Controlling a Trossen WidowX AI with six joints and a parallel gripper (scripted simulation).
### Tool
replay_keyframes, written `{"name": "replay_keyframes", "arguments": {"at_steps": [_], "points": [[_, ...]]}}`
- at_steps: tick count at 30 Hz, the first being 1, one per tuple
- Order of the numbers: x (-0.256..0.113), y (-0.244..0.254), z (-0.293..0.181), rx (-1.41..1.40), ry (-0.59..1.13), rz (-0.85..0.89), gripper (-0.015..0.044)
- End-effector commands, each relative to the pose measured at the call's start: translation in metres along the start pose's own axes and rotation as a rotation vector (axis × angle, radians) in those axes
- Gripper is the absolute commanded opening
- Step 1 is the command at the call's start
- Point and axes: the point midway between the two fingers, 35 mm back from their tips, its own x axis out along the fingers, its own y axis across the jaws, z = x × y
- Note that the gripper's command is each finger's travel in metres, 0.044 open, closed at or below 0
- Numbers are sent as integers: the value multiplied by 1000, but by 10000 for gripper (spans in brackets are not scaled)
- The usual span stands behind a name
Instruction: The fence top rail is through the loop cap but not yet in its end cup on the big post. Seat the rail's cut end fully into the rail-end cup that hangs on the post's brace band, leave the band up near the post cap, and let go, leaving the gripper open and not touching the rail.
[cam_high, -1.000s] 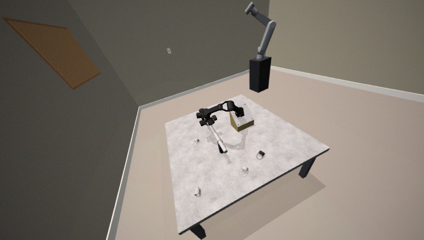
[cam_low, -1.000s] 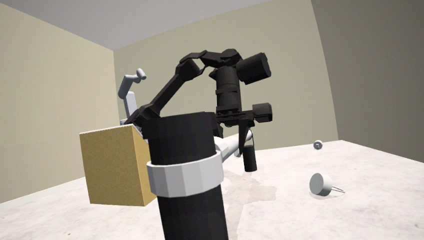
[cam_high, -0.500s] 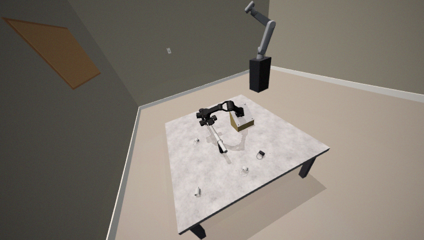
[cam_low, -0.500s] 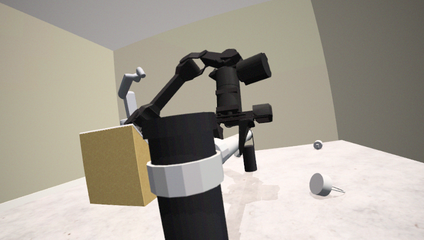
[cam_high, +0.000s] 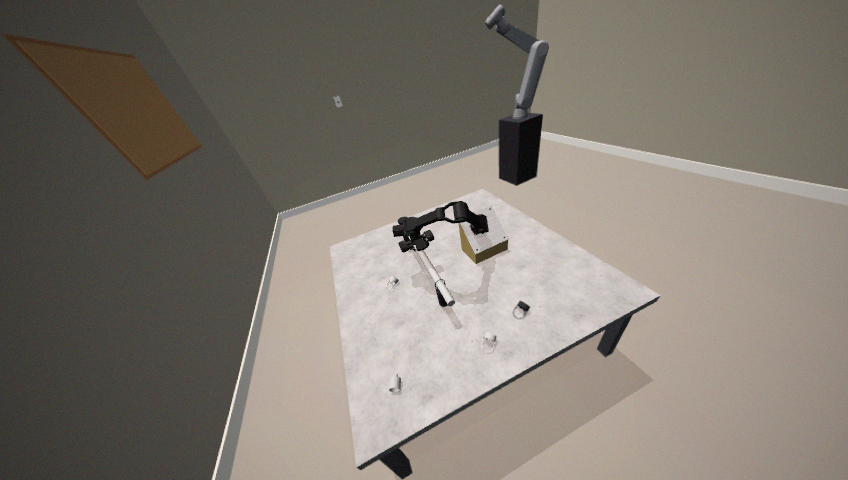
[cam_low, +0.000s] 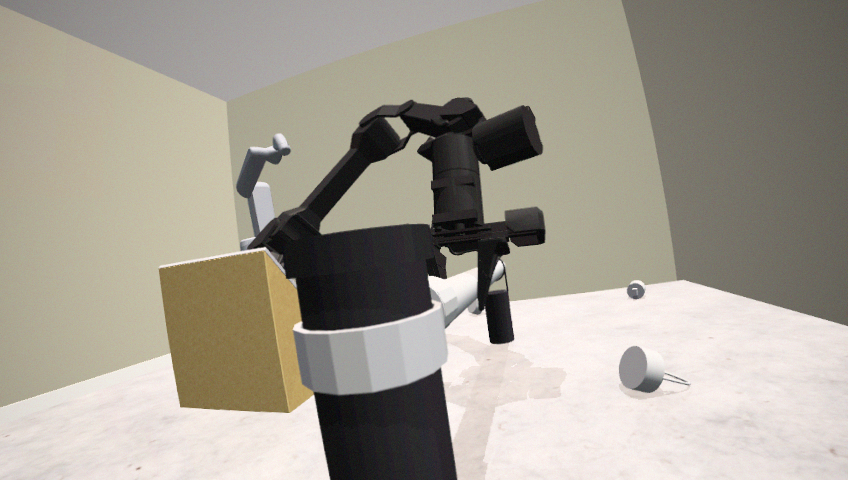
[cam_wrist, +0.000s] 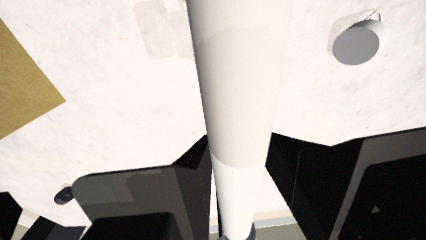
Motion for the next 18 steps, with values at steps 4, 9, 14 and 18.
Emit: {"name": "replay_keyframes", "arguments": {"at_steps": [4,9,14,18], "points": [[-4,-1,-9,-1,24,-11,0],[-4,-1,-9,-1,24,-11,0],[0,0,0,0,0,0,0],[0,0,0,0,0,0,0]]}}
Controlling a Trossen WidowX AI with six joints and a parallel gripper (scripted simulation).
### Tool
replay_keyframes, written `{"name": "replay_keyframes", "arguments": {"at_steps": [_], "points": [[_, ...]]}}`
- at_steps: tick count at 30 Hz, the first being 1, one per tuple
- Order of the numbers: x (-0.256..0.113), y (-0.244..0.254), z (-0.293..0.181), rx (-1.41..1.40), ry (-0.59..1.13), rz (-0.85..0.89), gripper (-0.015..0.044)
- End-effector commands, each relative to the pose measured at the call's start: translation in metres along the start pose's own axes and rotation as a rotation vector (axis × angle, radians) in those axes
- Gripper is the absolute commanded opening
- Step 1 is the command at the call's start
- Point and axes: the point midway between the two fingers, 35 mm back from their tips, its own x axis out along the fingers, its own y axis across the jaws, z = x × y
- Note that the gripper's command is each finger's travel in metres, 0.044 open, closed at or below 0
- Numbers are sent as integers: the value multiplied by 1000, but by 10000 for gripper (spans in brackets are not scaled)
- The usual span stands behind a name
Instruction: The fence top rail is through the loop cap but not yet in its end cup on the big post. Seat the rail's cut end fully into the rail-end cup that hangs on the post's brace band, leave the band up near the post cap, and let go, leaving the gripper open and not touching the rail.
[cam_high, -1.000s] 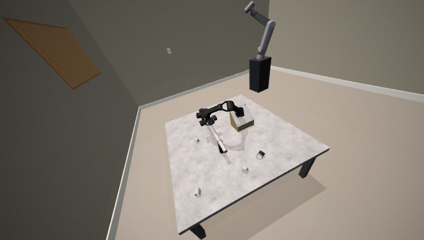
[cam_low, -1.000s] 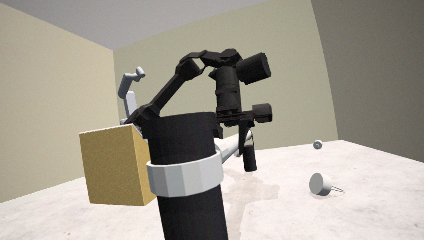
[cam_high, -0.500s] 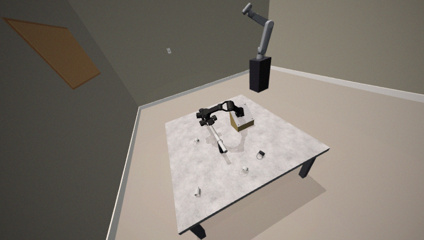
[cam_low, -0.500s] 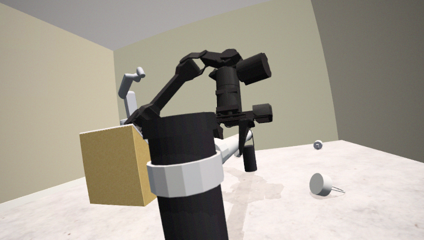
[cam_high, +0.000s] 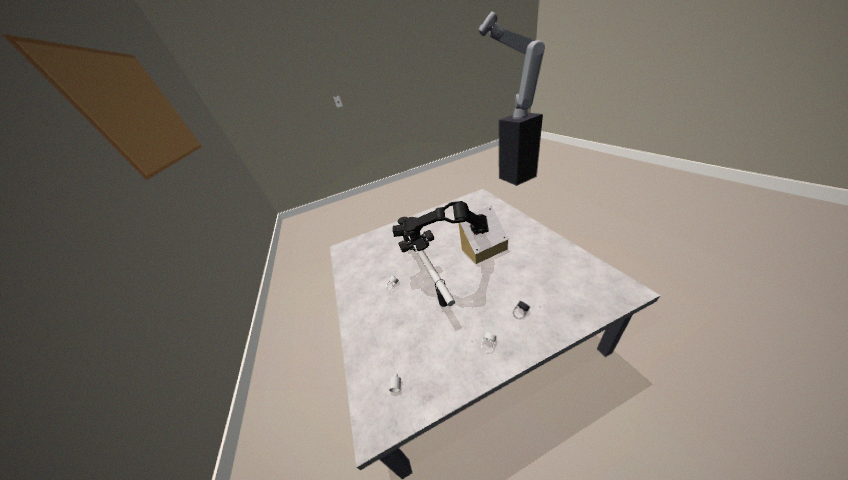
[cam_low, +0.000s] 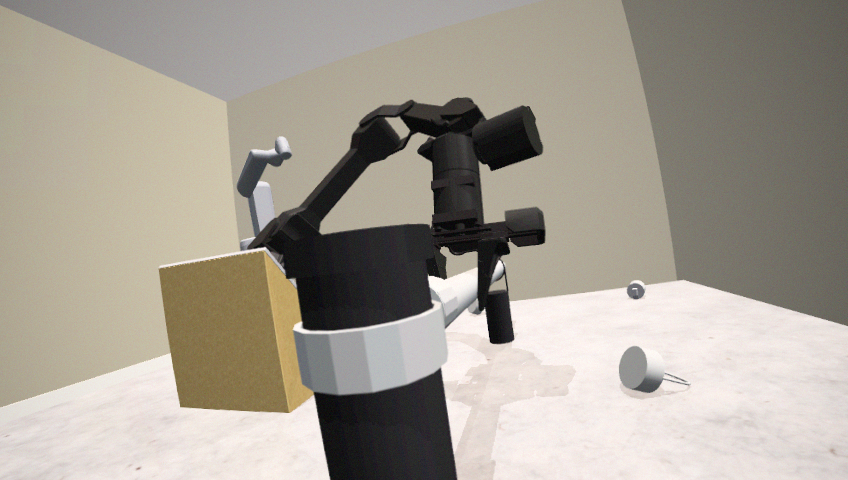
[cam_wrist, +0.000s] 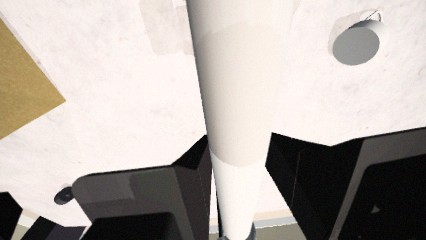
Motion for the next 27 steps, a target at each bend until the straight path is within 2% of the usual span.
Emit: {"name": "replay_keyframes", "arguments": {"at_steps": [1,27], "points": [[0,0,0,0,1,0,0],[-3,-1,-4,-1,11,0,0]]}}
